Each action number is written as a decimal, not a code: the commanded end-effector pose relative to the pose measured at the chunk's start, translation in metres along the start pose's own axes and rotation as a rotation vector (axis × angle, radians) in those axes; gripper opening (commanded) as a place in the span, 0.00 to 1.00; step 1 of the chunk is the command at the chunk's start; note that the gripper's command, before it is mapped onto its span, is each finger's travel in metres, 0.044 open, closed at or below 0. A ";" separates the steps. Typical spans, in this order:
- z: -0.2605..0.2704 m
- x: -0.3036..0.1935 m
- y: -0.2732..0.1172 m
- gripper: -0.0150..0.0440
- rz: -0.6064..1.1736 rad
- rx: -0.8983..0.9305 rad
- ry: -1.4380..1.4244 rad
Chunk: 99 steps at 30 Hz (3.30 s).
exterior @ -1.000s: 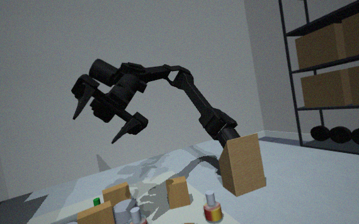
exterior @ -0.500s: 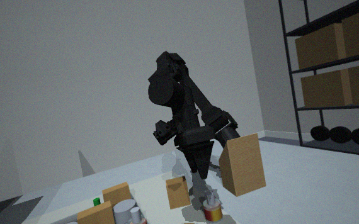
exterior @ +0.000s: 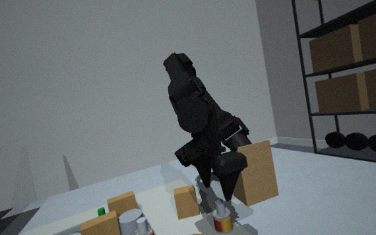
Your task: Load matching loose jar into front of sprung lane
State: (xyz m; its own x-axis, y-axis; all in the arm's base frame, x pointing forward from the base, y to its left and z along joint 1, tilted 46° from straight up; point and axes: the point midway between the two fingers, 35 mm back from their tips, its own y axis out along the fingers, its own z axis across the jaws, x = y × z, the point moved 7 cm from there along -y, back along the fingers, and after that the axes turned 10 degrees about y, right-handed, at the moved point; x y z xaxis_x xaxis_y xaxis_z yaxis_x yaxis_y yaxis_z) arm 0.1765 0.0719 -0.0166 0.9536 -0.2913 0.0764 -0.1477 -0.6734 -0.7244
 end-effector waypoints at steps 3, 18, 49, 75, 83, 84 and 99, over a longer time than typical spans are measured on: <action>-0.003 -0.003 0.018 1.00 0.011 -0.024 -0.014; -0.003 -0.002 0.042 1.00 0.010 -0.024 -0.014; -0.004 -0.003 0.067 0.51 0.010 -0.026 -0.014; 0.002 0.007 -0.038 0.25 0.012 -0.017 -0.020; 0.000 0.046 -0.028 0.25 0.009 -0.001 -0.044; 0.000 0.051 -0.026 0.25 0.009 0.000 -0.047; -0.023 0.122 0.007 0.25 0.005 -0.019 -0.078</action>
State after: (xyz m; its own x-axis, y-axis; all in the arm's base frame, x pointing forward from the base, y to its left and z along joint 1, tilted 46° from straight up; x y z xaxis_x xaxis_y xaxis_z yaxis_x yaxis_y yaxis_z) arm 0.2763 0.0283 0.0062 0.9685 -0.2477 0.0273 -0.1528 -0.6768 -0.7201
